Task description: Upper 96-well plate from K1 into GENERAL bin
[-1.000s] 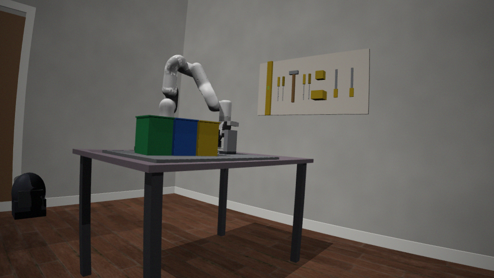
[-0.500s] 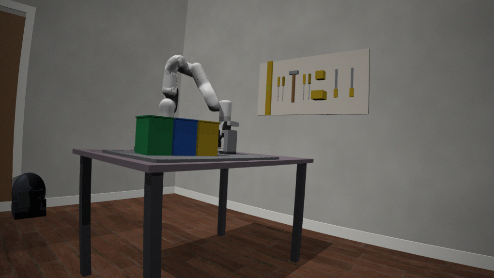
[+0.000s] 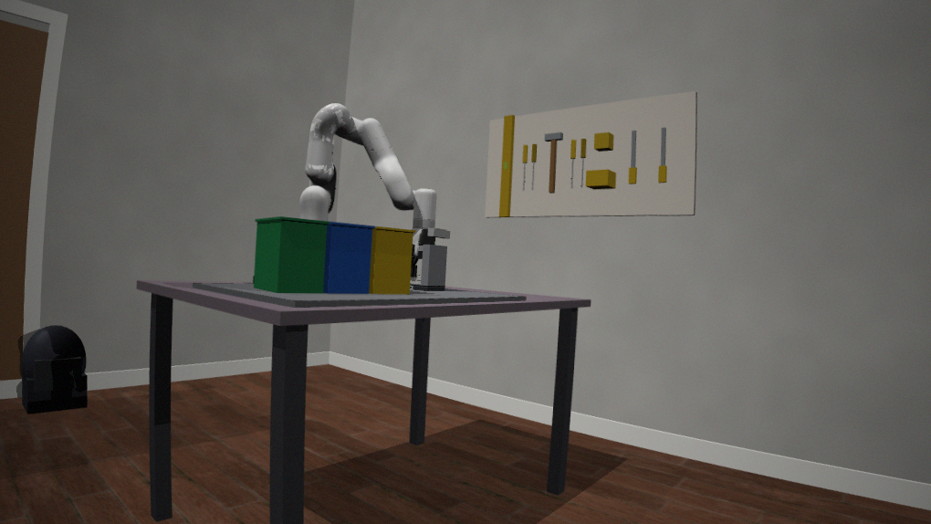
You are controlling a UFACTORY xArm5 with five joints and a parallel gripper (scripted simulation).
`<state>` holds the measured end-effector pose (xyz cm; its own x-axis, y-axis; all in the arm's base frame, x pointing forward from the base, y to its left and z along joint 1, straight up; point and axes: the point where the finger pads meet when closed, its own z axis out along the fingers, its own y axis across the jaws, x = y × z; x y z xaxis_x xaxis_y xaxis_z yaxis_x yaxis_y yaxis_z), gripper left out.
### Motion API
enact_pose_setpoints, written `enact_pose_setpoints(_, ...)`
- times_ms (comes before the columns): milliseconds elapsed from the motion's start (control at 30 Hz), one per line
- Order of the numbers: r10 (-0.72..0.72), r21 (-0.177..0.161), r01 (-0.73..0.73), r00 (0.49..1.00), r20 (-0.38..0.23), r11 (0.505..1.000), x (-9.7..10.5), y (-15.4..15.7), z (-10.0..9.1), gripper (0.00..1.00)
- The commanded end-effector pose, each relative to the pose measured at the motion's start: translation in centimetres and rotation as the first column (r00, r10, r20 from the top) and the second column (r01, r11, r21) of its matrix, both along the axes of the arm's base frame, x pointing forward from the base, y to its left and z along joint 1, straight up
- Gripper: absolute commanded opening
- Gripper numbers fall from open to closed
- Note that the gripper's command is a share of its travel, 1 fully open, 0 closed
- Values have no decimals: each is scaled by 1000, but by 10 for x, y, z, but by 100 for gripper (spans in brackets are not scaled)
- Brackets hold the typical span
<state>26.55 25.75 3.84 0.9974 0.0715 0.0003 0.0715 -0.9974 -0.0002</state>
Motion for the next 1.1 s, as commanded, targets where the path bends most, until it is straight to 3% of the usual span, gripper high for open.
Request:
enact_pose_setpoints(0,0,2,0,1000,2,1000,1,1,1,0)
enact_pose_setpoints(1067,0,2,0,1000,2,1000,1,1,15,0)
